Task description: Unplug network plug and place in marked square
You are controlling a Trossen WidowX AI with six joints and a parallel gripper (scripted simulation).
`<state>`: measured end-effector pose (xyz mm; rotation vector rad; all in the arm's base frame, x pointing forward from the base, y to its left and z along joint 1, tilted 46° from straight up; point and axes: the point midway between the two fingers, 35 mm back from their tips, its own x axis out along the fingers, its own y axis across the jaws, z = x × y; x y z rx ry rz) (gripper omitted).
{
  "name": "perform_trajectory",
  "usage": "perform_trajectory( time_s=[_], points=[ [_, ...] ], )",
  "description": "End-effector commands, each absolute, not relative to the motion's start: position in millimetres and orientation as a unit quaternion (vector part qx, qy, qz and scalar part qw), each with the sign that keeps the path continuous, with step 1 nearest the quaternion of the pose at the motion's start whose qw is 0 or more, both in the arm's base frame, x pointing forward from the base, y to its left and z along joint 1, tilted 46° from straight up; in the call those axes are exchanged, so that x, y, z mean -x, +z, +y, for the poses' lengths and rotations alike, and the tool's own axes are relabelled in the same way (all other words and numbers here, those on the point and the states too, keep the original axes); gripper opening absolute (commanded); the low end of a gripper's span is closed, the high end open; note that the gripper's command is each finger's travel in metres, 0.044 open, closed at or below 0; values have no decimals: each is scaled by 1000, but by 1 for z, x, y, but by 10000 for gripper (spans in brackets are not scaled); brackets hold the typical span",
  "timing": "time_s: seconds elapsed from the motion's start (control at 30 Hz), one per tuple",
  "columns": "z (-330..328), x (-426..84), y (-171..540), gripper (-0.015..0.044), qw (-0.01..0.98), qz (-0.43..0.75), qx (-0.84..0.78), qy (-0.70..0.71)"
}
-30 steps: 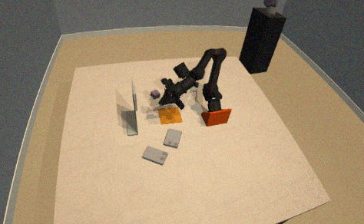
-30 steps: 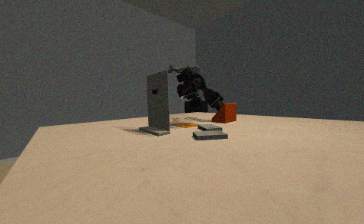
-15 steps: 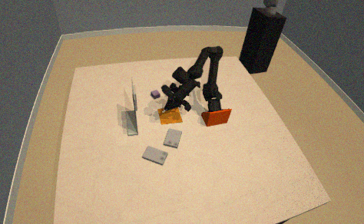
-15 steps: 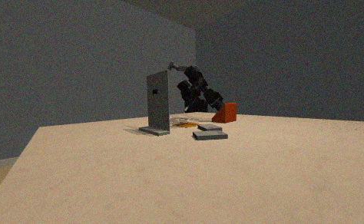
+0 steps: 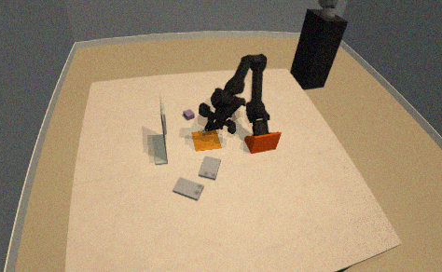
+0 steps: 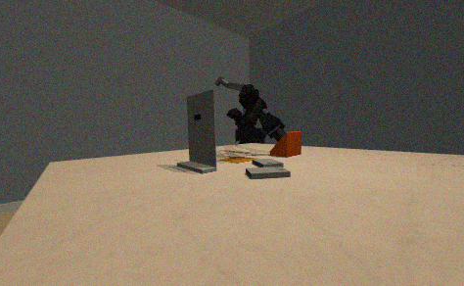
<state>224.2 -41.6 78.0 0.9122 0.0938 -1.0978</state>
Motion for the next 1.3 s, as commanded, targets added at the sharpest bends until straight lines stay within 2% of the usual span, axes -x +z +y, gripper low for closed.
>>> perform_trajectory(
  time_s=[0.0,1.27],
  points=[
    [-45,-220,86,0,755,11,-403,-517],
    [-64,-221,62,0,752,15,-405,-520]
  ],
)
